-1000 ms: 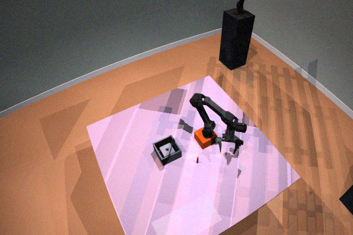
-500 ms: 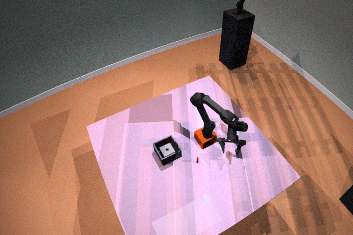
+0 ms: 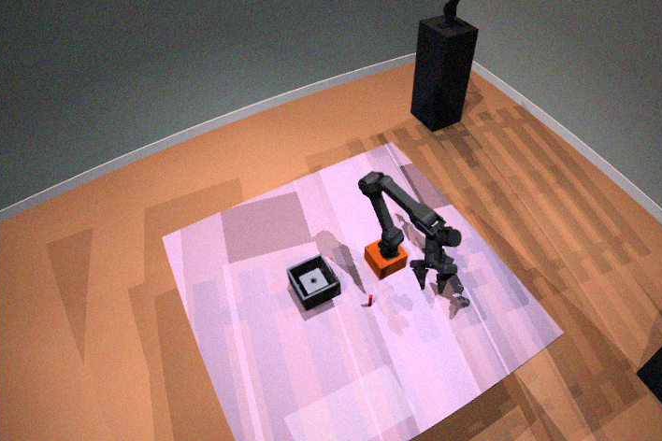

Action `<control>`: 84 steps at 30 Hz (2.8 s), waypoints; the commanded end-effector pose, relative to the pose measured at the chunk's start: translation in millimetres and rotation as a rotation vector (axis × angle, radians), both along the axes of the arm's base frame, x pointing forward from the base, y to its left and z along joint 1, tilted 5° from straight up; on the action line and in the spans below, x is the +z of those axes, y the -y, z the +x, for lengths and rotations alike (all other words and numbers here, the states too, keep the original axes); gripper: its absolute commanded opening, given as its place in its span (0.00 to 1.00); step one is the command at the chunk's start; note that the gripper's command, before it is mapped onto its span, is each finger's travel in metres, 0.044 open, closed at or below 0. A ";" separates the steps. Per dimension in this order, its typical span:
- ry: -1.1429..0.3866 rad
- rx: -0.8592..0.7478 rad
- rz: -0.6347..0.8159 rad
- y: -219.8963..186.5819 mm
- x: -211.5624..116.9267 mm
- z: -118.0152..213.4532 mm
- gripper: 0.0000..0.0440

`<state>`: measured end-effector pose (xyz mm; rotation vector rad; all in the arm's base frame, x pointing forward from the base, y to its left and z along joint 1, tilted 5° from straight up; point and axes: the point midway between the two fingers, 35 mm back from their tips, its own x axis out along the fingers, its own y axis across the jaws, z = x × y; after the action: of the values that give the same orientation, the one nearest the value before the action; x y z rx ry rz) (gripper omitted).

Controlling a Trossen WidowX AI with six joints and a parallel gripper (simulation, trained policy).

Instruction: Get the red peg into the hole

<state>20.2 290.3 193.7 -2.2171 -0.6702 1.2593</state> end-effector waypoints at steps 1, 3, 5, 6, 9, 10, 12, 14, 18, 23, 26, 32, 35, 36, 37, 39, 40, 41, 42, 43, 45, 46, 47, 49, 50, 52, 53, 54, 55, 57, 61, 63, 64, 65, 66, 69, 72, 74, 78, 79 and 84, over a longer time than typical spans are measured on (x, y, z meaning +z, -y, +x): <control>-0.093 -0.092 0.071 -3.7 9.8 8.8 1.00; -0.136 -0.137 0.103 -5.0 14.1 13.4 1.00; -0.179 -0.182 0.134 -6.1 18.1 18.2 1.00; -0.200 -0.204 0.150 -6.5 20.1 20.6 1.00; -0.263 -0.274 0.196 -7.4 25.5 28.3 1.00; -0.284 -0.297 0.211 -7.6 27.2 30.9 1.00; -0.326 -0.344 0.240 -7.9 30.5 36.3 1.00; -0.368 -0.392 0.270 -7.9 33.4 41.8 1.00; -0.449 -0.490 0.327 -7.2 38.5 53.1 1.00; -0.549 -0.616 0.395 -5.0 43.1 67.8 1.00; -0.607 -0.694 0.435 -2.9 45.0 76.7 1.00; -0.720 -0.855 0.511 2.7 46.4 94.6 1.00; -0.773 -0.939 0.547 6.2 45.9 103.3 1.00; -0.791 -0.967 0.559 7.5 45.5 106.2 1.00; -0.808 -0.996 0.571 8.9 45.0 109.0 1.00; -0.841 -1.054 0.594 11.7 43.6 114.6 1.00; -0.858 -1.083 0.605 13.3 42.8 117.4 1.00; -0.874 -1.112 0.616 14.8 41.9 120.1 1.00; -0.889 -1.142 0.627 16.4 40.9 122.7 1.00; -0.905 -1.172 0.638 18.1 39.8 125.3 1.00; -0.935 -1.232 0.660 21.6 37.4 130.4 1.00; -0.949 -1.263 0.671 23.4 36.0 132.9 1.00; -0.963 -1.294 0.681 25.2 34.6 135.4 1.00; -0.991 -1.356 0.702 29.1 31.5 140.1 1.00; -1.004 -1.387 0.713 31.1 29.8 142.3 1.00; -1.028 -1.451 0.734 35.1 26.4 146.7 1.00; -1.040 -1.483 0.744 37.2 24.6 148.8 1.00; -1.052 -1.515 0.754 39.4 22.7 150.9 1.00; -1.063 -1.547 0.765 41.6 20.8 152.9 1.00; -1.083 -1.613 0.785 46.1 16.7 156.6 1.00; -1.118 -1.746 0.826 55.5 7.9 163.4 1.00; -1.133 -1.814 0.846 60.5 3.3 166.4 1.00; -1.139 -1.848 0.857 63.0 1.0 167.8 1.00; -1.145 -1.882 0.867 65.6 -1.5 169.1 1.00; -1.150 -1.917 0.877 68.2 -4.0 170.3 1.00; -1.161 -2.022 0.907 76.2 -11.6 173.6 1.00; -1.166 -2.128 0.937 84.4 -19.4 176.1 1.00; -1.165 -2.200 0.957 90.1 -24.8 177.3 1.00; -1.153 -2.345 0.995 101.6 -36.2 178.7 1.00; -1.148 -2.382 1.005 104.5 -39.1 178.8 1.00; -1.108 -2.566 1.051 119.2 -54.2 177.9 1.00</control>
<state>199.5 181.2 150.9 -0.0923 1.2541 0.1760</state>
